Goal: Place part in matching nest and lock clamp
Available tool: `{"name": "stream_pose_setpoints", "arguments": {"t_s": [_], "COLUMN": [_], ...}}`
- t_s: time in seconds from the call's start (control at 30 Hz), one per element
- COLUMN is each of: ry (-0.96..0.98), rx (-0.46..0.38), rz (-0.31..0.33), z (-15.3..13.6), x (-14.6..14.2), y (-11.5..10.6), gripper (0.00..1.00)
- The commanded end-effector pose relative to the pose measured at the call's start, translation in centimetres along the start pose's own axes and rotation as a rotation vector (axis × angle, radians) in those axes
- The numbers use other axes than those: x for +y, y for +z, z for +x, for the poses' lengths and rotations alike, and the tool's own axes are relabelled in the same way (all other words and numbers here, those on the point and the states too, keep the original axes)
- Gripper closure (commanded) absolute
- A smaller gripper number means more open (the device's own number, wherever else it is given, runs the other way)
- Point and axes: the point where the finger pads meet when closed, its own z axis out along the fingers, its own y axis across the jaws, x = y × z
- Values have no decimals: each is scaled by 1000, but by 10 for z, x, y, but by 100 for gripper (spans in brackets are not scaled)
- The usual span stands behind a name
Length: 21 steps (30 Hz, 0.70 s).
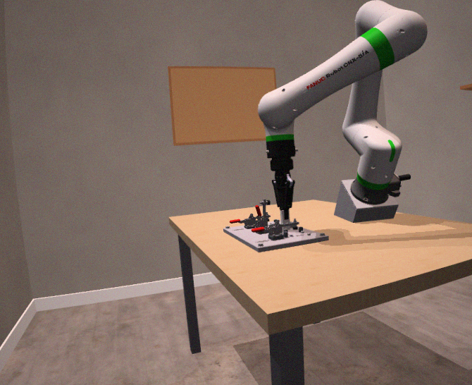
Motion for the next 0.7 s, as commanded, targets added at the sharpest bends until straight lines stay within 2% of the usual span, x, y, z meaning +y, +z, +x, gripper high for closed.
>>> {"name": "stream_pose_setpoints", "arguments": {"t_s": [0.0, 0.67], "ry": [0, 0], "rx": [0, 0], "rz": [0, 0], "z": [0, 0], "x": [0, 2], "y": [0, 0], "gripper": [100, 100]}}
